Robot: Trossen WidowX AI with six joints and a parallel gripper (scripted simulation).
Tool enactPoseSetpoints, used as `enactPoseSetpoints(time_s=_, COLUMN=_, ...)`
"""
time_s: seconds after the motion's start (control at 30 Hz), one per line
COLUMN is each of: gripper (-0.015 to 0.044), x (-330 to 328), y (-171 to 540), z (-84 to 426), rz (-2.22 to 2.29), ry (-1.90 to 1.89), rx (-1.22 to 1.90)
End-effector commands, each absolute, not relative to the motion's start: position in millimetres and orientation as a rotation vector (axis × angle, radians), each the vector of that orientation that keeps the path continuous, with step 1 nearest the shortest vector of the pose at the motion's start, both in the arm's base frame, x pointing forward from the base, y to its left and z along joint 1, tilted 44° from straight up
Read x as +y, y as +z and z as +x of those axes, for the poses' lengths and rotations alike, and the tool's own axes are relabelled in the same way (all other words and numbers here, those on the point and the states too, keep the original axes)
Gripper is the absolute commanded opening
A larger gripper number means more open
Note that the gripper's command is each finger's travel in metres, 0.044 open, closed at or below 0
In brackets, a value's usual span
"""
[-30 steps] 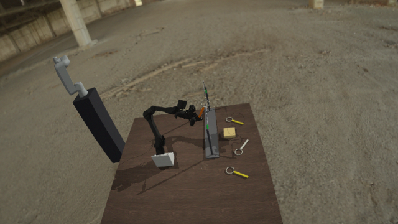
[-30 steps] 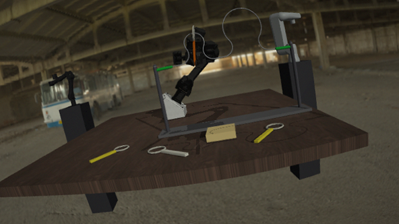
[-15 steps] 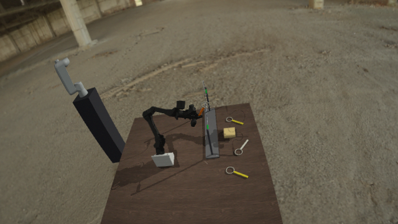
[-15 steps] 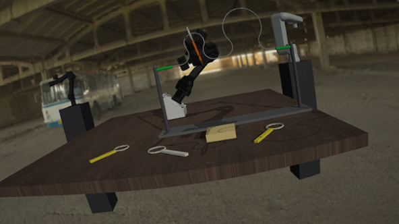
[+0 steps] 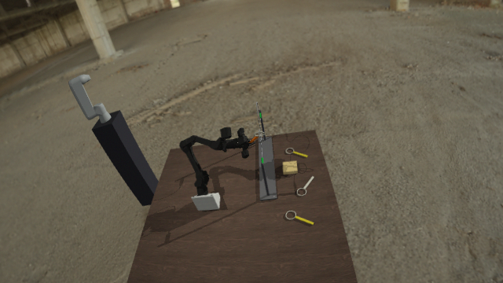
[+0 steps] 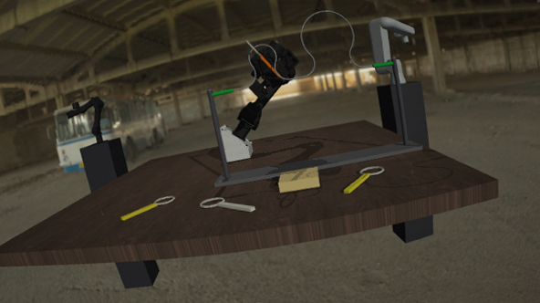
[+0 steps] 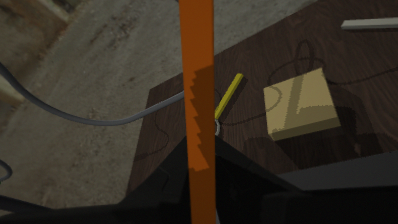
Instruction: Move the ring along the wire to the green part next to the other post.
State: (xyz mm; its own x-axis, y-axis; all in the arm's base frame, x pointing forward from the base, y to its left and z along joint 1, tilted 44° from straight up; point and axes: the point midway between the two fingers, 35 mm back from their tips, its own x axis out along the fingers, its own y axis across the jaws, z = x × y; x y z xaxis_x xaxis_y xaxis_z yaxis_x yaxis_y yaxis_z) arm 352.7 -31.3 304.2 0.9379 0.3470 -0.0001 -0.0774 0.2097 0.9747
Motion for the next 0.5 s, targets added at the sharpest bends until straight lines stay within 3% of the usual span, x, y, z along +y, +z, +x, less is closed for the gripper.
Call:
enactPoseSetpoints(time_s=0.0, gripper=-0.015, x=-29.9, y=311.1, z=351.9, rz=1.41, ry=0.32, rx=0.211)
enactPoseSetpoints(time_s=0.47, gripper=-0.015, x=-29.3, y=337.3, z=351.8, rz=1.734, ry=0.409, rx=0.113)
